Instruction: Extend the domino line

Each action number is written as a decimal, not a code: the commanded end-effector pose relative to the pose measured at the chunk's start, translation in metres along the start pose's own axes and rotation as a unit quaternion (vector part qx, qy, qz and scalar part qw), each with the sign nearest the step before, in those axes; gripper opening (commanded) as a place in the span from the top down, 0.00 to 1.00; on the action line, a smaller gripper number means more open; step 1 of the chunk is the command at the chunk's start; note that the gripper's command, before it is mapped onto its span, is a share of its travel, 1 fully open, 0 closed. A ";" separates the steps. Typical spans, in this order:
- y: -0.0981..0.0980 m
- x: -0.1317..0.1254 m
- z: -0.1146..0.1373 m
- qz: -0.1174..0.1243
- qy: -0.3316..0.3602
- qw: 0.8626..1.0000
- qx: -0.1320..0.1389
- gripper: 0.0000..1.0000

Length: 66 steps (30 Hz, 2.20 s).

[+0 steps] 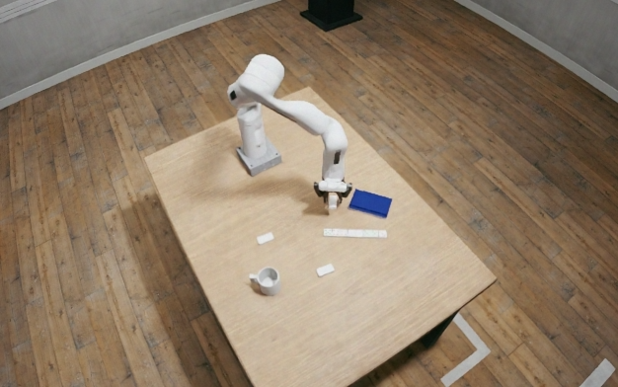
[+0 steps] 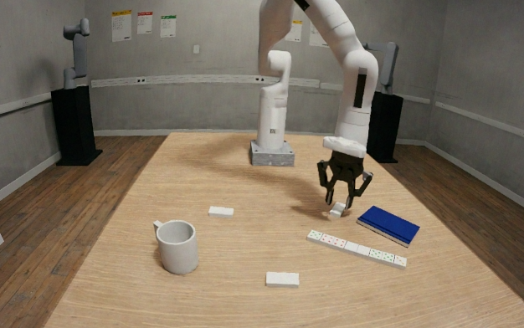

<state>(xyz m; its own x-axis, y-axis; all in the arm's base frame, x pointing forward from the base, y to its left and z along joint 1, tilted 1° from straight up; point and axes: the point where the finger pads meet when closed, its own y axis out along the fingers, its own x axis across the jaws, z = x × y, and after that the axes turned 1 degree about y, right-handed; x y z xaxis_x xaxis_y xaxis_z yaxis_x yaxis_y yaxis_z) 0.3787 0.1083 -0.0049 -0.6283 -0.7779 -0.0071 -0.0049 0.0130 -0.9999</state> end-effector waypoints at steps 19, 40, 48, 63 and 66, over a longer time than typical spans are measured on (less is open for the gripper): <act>0.003 0.000 -0.002 0.001 0.000 1.000 -0.001 0.51; 0.003 0.000 -0.001 0.001 0.000 1.000 -0.002 0.51; -0.007 0.001 0.000 -0.004 0.002 0.998 -0.060 0.51; -0.006 -0.001 0.000 0.002 0.001 0.998 -0.070 0.51; -0.001 -0.001 0.000 0.001 0.001 0.997 -0.071 0.51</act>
<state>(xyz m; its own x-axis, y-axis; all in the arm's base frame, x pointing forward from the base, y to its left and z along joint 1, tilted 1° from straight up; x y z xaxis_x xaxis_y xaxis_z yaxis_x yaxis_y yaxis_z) 0.3797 0.1089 0.0020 -0.6298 -0.7767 -0.0103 -0.1111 0.1032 -0.9884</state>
